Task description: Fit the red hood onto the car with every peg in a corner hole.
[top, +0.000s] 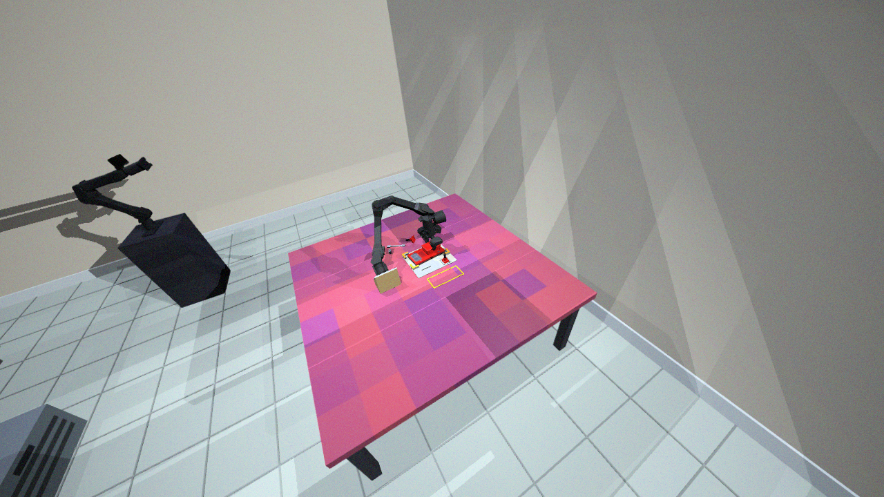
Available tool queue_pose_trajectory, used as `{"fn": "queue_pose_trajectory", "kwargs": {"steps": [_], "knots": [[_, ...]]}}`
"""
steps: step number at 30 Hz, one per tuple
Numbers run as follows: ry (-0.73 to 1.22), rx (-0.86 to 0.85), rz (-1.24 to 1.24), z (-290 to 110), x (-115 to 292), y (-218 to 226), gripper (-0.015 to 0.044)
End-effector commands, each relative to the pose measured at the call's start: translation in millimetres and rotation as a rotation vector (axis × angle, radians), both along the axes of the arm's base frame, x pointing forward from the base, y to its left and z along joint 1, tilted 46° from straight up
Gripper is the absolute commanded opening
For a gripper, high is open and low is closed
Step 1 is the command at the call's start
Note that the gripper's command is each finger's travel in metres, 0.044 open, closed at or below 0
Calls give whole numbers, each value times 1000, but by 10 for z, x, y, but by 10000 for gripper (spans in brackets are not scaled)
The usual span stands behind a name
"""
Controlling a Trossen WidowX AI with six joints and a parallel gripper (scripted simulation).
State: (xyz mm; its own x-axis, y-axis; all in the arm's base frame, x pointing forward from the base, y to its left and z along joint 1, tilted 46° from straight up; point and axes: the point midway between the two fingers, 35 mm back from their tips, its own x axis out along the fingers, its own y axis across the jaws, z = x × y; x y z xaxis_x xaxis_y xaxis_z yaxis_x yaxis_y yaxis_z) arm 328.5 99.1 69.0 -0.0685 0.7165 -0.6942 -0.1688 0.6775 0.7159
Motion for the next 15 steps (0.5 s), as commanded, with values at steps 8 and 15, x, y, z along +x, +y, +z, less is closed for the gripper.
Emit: {"fn": "queue_pose_trajectory", "kwargs": {"steps": [8, 15], "knots": [[0, 2, -6, -17, -2, 23, 0], [-1, 3, -8, -30, -5, 36, 0]]}}
